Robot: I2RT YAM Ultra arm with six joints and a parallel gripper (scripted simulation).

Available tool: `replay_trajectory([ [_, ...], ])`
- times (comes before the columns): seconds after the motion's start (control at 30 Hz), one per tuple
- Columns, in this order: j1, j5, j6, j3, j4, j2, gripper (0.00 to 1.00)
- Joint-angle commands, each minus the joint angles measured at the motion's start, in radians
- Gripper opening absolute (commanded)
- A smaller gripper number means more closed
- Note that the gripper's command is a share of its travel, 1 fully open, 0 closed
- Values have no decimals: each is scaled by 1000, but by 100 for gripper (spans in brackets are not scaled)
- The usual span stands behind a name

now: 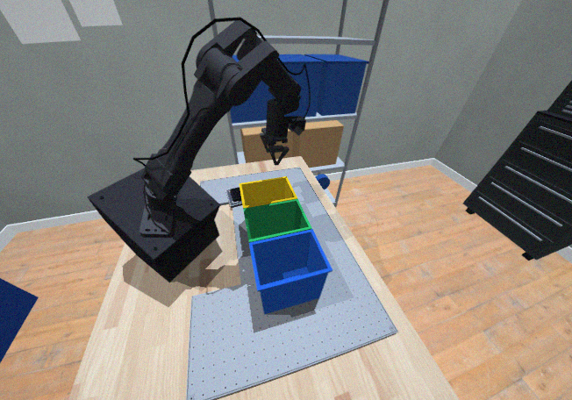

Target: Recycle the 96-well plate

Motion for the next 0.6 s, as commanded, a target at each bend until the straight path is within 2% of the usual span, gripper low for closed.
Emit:
replay_trajectory([
  [0.0,49,27,44,-26,41,-8,100],
  [0.4,173,41,169,-125,104,25,100],
  [0.5,183,41,180,-128,104,32,100],
  [0.57,213,58,200,-151,119,35,100],
])
